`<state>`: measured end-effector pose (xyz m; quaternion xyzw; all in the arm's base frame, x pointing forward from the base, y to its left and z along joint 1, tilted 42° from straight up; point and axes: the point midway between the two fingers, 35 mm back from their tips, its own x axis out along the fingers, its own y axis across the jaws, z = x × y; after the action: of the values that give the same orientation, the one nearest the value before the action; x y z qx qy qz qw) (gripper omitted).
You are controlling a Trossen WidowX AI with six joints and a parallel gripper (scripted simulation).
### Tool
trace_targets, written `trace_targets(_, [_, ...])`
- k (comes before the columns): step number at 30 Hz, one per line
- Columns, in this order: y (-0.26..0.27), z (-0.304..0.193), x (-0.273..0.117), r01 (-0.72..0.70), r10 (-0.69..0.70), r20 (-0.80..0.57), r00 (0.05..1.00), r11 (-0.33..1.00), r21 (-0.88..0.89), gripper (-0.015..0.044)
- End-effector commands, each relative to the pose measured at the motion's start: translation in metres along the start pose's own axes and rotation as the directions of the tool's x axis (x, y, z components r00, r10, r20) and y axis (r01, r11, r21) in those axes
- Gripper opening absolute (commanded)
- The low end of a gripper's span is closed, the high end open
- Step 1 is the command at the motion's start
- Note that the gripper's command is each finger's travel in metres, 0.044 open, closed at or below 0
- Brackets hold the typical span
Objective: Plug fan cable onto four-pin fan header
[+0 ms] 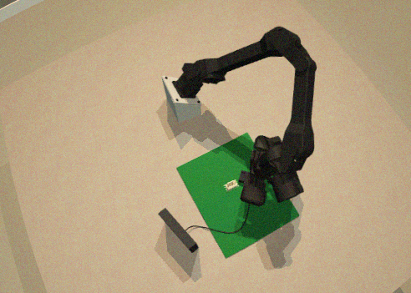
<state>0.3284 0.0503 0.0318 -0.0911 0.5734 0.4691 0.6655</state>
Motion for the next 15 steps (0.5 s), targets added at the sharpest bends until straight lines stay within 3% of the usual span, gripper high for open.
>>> trace_targets(1, [0.0012,0.0007,0.0084,-0.010,0.010,0.000,1.000,1.000,0.007,0.0210])
trace_targets(10, [0.0016,0.0022,0.0154,-0.011,0.011,0.000,1.000,1.000,0.007,0.0210])
trace_targets(15, [0.0012,0.0023,0.0130,-0.004,0.004,-0.002,1.000,1.000,0.000,0.0098])
